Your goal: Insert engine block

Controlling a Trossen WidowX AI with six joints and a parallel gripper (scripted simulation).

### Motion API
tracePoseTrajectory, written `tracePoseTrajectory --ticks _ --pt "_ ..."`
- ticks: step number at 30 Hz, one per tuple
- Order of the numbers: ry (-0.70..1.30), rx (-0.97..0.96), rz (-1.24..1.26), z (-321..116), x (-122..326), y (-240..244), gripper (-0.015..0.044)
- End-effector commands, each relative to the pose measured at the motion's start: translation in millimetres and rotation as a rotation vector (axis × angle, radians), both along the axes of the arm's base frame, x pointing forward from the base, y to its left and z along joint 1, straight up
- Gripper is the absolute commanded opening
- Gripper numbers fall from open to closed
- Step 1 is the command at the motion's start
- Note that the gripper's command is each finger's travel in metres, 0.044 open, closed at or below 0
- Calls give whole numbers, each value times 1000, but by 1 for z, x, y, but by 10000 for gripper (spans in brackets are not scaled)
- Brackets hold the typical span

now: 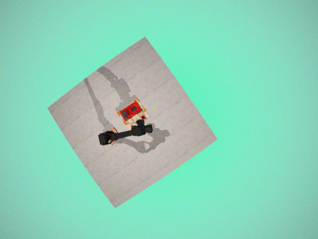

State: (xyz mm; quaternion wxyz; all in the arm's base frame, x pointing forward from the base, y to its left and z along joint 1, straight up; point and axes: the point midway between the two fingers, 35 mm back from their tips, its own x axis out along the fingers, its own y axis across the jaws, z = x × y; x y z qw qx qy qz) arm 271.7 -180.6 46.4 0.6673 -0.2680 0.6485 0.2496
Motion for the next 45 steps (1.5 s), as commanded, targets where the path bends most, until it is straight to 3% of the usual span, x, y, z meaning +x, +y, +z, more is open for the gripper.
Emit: tracePoseTrajectory --ticks 1,6,17,24,28,45 --pt "6 0 3 -7 -1 0 440" --pt "6 0 3 -13 -2 1 440" --pt "6 0 3 -13 -2 1 151" --pt "6 0 3 -13 -2 1 105" --pt "5 0 1 -10 -1 0 0" --pt "-2 -4 -9 42 6 -5 0"
